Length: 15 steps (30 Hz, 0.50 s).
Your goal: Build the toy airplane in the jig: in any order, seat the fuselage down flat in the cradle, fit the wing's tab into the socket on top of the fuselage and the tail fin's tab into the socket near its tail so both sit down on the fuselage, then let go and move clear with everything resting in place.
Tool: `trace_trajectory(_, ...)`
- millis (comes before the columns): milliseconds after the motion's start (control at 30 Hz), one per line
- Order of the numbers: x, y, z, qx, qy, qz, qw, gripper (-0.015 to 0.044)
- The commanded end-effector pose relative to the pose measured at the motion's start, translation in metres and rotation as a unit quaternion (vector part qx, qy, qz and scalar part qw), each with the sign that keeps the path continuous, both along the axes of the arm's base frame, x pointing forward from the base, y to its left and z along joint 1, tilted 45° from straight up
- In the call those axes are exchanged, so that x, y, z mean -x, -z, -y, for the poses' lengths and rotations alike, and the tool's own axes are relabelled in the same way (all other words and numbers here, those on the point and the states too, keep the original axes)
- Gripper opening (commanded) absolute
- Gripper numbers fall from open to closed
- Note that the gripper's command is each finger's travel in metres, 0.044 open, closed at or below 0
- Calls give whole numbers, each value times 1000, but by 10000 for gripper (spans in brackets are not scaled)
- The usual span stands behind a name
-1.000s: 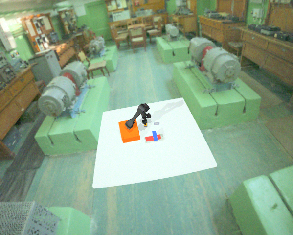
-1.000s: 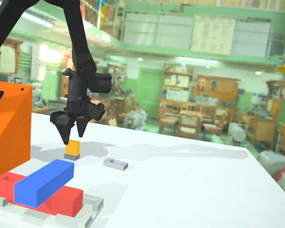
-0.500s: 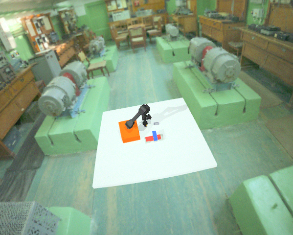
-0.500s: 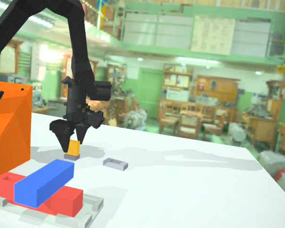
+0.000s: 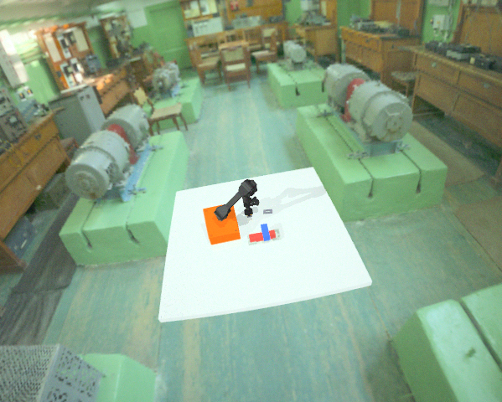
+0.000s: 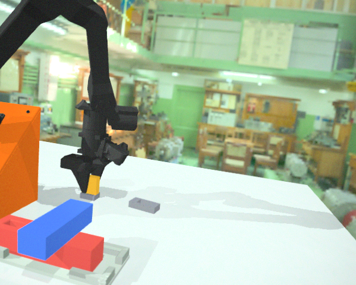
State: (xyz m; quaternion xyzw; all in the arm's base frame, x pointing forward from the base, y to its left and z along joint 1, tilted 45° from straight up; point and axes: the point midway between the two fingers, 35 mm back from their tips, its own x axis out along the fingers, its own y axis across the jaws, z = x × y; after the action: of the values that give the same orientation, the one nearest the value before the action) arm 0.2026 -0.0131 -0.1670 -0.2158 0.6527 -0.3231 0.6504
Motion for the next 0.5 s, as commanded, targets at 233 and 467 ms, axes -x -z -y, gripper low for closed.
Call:
trace_trajectory(233, 0, 0, 0, 1, -3, 0, 1000, 53)
trace_trajectory(467, 0, 0, 0, 0, -2, -1, 1000, 0)
